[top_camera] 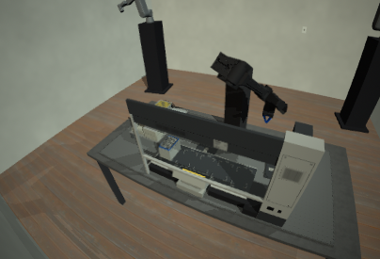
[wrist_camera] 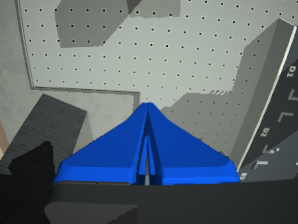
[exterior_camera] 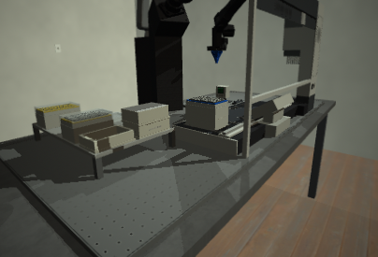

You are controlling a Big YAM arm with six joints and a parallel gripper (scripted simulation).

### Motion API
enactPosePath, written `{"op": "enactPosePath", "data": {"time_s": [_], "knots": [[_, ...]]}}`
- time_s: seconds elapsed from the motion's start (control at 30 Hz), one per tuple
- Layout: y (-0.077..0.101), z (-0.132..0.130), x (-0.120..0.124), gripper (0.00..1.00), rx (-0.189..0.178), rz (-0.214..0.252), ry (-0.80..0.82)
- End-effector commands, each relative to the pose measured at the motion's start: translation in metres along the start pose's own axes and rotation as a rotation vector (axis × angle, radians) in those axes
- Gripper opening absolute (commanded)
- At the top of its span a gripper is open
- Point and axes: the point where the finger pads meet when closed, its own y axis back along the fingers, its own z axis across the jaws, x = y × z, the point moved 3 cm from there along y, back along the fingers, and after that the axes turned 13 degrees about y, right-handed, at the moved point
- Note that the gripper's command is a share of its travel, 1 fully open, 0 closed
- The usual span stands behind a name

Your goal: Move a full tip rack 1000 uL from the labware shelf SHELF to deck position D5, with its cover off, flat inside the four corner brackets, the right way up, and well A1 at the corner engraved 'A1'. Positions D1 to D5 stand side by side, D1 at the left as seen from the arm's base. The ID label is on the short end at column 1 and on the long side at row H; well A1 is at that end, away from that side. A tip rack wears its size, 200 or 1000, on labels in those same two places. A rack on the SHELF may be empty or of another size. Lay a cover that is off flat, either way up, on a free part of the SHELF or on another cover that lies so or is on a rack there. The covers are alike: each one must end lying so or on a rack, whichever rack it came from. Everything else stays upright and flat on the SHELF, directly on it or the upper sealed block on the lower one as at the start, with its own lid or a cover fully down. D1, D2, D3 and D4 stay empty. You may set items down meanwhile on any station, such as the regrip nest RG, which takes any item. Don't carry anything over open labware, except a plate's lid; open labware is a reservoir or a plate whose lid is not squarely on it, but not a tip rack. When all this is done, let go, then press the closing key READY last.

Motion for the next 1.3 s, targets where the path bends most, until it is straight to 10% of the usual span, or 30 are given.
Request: {"op": "enactPosePath", "data": {"time_s": [0.0, 1.27], "knots": [[-0.011, 0.002, 0.002, 0.0, -0.007, 0.006, 0.016], [-0.064, 0.003, 0.003, 0.0, -0.007, 0.007, 0.018]]}}
